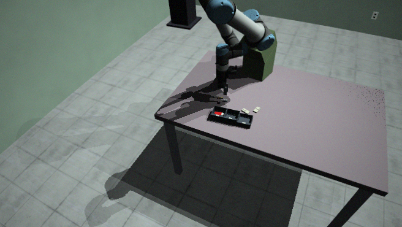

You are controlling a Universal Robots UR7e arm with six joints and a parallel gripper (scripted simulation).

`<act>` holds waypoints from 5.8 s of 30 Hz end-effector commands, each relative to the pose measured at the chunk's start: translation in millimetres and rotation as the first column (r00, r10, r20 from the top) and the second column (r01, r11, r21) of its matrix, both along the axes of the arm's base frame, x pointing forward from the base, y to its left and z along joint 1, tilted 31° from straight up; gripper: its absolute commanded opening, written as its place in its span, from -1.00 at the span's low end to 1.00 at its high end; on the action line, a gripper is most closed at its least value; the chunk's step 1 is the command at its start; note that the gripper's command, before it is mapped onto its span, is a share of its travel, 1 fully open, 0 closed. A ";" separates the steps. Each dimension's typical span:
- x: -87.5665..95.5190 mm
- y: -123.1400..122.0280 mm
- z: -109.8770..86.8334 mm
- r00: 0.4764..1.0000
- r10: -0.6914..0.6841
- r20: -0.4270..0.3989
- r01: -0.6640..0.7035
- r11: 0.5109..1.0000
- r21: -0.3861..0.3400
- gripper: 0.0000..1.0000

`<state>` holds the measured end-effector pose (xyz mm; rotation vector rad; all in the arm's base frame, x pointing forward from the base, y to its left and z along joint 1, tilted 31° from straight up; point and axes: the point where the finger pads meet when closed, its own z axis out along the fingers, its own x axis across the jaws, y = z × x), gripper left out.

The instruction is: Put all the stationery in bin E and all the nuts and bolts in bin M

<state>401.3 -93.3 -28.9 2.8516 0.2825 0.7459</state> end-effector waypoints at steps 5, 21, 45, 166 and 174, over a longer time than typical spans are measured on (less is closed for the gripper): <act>2.1 -0.5 -3.0 1.000 0.000 0.001 0.000 1.000 -0.001 0.24; 29.7 -7.5 -50.1 1.000 0.000 0.001 0.000 1.000 -0.001 0.24; 35.6 -9.0 -60.5 1.000 0.000 0.001 0.000 1.000 -0.001 0.24; 130.6 23.1 67.6 0.998 -0.067 0.010 0.066 0.997 0.039 -0.36; 128.9 22.4 64.4 0.998 -0.067 0.010 0.066 0.997 0.039 -0.36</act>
